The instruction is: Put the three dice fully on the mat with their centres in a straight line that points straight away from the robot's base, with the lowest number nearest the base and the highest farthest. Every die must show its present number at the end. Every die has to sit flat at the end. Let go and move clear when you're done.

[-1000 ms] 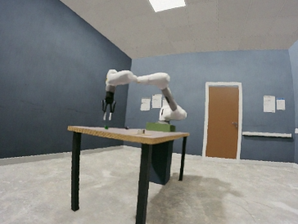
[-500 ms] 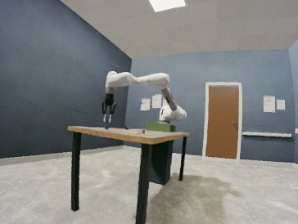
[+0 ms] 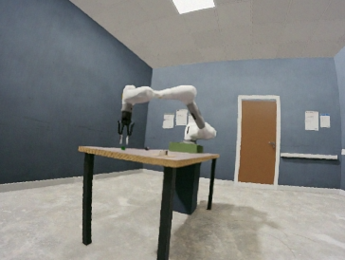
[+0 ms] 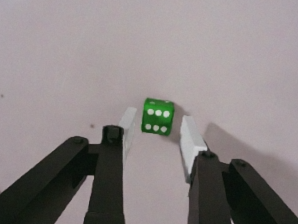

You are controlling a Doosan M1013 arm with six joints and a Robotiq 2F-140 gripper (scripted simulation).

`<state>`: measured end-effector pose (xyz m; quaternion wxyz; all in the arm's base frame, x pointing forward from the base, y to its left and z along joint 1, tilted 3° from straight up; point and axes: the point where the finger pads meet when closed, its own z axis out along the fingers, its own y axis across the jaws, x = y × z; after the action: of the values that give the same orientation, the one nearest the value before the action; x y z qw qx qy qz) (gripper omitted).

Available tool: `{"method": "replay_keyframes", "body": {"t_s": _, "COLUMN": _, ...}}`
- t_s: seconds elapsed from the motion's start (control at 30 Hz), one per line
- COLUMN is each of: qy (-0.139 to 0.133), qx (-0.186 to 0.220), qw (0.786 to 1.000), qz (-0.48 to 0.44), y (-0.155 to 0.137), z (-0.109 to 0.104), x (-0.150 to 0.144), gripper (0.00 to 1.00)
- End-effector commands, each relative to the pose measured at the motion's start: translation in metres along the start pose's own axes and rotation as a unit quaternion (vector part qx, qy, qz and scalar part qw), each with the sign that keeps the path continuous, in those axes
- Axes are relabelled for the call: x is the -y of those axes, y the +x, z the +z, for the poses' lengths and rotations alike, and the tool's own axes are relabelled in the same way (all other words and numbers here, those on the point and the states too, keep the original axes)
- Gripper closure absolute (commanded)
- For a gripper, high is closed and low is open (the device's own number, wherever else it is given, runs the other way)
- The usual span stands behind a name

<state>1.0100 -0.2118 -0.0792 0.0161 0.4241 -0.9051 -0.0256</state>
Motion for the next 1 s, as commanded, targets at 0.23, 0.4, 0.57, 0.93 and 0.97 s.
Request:
{"method": "replay_keyframes", "body": {"t_s": 0.23, "qy": 0.001, "qx": 0.001, "qw": 1.000, "qz": 0.000, "y": -0.0004, "z": 0.0063, "x": 0.0005, "gripper": 0.65}}
{"method": "replay_keyframes", "body": {"t_s": 0.4, "qy": 0.001, "qx": 0.001, "qw": 1.000, "qz": 0.000, "y": -0.0004, "z": 0.0082, "x": 0.0005, "gripper": 0.65}}
{"method": "replay_keyframes", "body": {"t_s": 0.57, "qy": 0.001, "qx": 0.001, "qw": 1.000, "qz": 0.000, "y": -0.0004, "z": 0.0086, "x": 0.0005, "gripper": 0.65}}
{"method": "replay_keyframes", "body": {"t_s": 0.93, "qy": 0.001, "qx": 0.001, "qw": 1.000, "qz": 0.000, "y": -0.0004, "z": 0.0087, "x": 0.0005, "gripper": 0.65}}
{"method": "replay_keyframes", "body": {"t_s": 0.97, "qy": 0.001, "qx": 0.001, "qw": 1.000, "qz": 0.000, "y": -0.0004, "z": 0.0087, "x": 0.0005, "gripper": 0.65}}
